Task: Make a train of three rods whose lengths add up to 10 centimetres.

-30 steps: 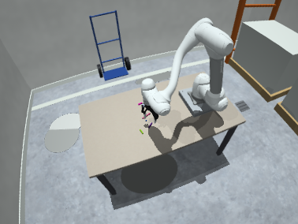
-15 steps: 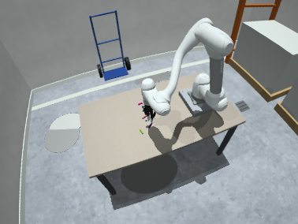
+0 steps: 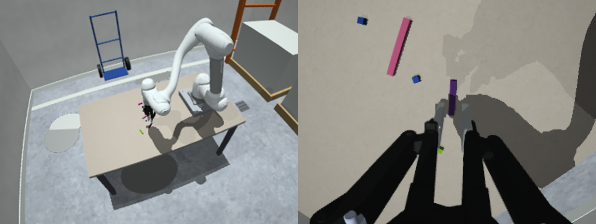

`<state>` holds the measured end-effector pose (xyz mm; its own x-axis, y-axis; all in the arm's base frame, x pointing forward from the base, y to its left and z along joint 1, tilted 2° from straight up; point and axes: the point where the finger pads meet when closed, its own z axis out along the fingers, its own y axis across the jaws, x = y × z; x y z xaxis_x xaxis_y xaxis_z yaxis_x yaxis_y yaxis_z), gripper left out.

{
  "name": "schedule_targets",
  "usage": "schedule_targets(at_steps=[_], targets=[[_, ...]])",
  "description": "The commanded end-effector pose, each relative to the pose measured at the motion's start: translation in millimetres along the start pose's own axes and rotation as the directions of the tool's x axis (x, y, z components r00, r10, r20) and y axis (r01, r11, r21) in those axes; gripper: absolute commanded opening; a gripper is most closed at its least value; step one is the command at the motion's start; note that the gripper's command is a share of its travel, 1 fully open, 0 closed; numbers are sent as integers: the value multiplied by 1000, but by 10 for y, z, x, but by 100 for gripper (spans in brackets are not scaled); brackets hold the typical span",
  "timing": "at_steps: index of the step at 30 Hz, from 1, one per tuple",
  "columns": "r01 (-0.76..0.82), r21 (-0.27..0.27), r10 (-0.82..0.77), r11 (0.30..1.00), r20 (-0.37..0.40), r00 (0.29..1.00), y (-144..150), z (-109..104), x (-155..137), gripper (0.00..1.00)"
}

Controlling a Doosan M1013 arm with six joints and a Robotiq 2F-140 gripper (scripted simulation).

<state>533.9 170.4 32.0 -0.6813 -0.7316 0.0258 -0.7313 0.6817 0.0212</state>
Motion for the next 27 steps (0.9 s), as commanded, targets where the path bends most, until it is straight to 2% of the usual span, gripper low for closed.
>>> schedule_targets(at_steps=[1, 18, 27], targets=[[0, 0, 0, 1000, 0, 1000, 0, -1, 0, 15], [0, 0, 0, 1000, 0, 1000, -2, 76, -2, 15], [0, 0, 0, 1000, 0, 1000, -7, 201, -4, 15]])
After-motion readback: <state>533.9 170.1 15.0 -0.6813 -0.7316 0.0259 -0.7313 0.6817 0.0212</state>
